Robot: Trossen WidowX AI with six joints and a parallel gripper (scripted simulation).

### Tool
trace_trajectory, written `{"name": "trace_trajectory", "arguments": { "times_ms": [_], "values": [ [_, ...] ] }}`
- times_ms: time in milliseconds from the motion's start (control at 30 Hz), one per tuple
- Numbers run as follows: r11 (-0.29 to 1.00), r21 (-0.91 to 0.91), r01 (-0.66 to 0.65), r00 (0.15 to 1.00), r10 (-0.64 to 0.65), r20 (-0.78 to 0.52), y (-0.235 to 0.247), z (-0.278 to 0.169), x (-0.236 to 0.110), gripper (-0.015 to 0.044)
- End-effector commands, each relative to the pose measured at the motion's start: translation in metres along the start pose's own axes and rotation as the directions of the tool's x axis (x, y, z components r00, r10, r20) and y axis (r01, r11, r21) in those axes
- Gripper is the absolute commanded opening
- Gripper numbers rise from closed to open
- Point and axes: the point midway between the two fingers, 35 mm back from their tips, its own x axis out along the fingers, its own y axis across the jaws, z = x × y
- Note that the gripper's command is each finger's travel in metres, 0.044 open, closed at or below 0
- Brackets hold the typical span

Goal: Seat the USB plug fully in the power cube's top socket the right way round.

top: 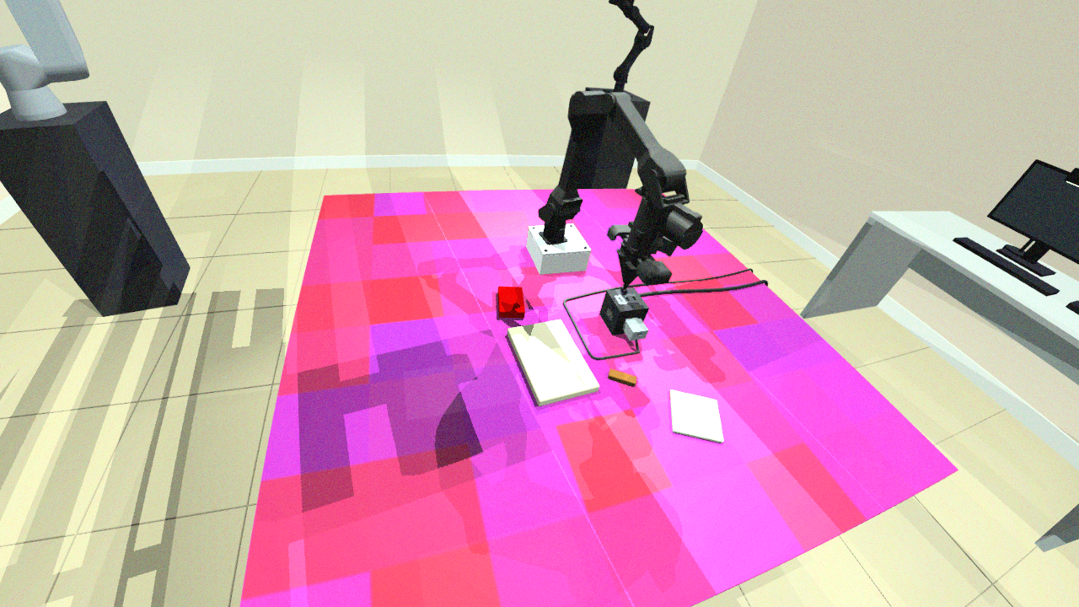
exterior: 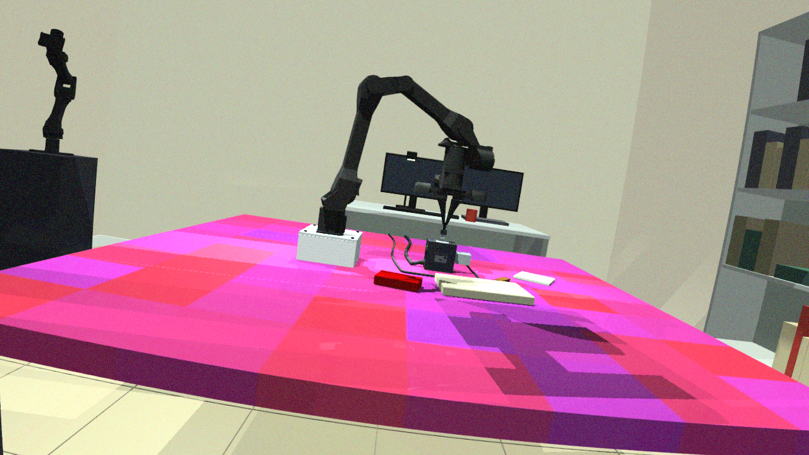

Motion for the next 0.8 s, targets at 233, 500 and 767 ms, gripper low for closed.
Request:
{"name": "trace_trajectory", "arguments": {
  "times_ms": [233,500,767],
  "values": [
    [1.000,-0.010,0.001,1.000,-0.002,-0.008,-0.0004,-0.0012,0.0018,0.0000],
    [1.000,-0.011,0.001,1.000,-0.002,-0.008,-0.0004,-0.0012,0.0027,0.0000],
    [1.000,-0.011,0.001,1.000,-0.002,-0.008,-0.0004,-0.0012,0.0037,0.0000]
  ]
}}
